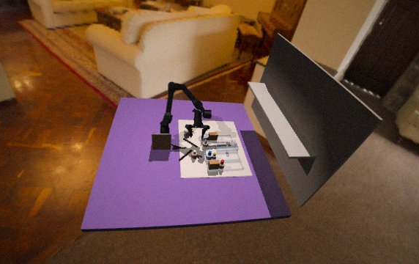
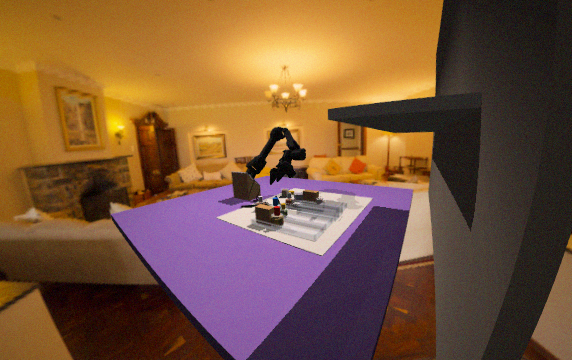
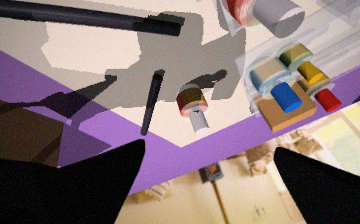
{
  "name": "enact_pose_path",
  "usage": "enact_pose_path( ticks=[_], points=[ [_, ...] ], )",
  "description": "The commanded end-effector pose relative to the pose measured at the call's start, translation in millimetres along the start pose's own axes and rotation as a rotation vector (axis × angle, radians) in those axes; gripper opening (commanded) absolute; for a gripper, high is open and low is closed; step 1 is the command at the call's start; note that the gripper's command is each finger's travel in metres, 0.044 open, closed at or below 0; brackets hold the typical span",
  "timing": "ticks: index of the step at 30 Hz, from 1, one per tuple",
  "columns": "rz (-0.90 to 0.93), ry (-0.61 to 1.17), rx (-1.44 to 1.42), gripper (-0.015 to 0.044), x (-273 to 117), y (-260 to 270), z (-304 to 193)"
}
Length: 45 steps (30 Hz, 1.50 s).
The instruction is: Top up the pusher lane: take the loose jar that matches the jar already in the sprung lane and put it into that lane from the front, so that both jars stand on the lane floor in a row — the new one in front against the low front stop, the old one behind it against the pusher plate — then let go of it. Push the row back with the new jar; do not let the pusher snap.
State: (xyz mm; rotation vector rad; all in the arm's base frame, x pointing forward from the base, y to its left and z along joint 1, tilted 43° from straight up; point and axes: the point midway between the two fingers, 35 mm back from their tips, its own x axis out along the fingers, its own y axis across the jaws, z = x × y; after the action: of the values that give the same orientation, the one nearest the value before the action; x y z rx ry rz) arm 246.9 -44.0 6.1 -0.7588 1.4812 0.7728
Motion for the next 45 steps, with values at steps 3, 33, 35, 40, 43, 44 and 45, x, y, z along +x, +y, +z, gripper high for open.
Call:
enact_pose_path(
  ticks=[3, 33, 35, 40, 43, 44, 45],
  points=[
    [0.263, -0.122, 0.377, 0.044, 31, -12, -31],
    [0.666, -0.432, 0.961, 0.044, 119, -11, -43],
    [0.666, -0.432, 0.961, 0.044, 121, -10, -41],
    [0.666, -0.432, 0.961, 0.044, 127, -7, -36],
    [0.666, -0.432, 0.961, 0.044, 131, -6, -33],
    [0.666, -0.432, 0.961, 0.044, 132, -5, -32],
    [0.666, -0.433, 0.961, 0.044, 133, -5, -31]
  ],
)
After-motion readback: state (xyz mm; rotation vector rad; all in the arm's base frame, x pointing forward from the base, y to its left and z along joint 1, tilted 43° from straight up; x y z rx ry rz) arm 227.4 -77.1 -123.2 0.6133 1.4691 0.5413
